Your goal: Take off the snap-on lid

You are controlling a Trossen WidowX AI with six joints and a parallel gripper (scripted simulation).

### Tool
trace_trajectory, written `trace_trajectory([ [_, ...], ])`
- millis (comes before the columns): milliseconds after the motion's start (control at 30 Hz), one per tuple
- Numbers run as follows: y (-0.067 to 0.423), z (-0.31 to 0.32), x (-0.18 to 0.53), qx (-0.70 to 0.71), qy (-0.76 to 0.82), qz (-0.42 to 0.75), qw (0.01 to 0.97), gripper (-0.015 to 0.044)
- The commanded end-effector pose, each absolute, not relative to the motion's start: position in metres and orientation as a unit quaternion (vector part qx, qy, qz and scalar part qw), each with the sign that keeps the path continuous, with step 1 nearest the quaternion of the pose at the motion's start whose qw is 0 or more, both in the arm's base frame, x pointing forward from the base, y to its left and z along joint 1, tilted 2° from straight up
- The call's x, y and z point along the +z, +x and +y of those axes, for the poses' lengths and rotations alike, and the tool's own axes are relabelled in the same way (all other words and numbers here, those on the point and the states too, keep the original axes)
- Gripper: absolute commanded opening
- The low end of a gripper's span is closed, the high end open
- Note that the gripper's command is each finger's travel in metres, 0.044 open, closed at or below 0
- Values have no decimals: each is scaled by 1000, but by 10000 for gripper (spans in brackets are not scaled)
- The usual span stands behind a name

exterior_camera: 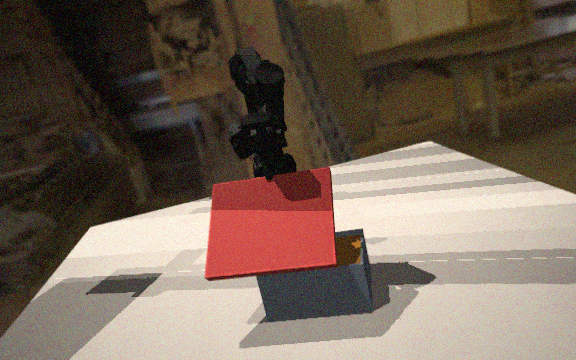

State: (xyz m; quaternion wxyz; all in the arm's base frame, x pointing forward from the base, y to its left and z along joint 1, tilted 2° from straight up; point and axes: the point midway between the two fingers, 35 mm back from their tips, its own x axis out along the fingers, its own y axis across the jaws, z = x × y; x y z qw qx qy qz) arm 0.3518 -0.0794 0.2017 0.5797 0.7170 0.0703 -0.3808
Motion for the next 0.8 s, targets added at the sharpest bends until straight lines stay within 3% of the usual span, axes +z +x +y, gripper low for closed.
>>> trace_trajectory([
  [0,348,-84,208,-372,719,65,583,0],
  [767,322,-122,205,-373,718,65,584,0],
])
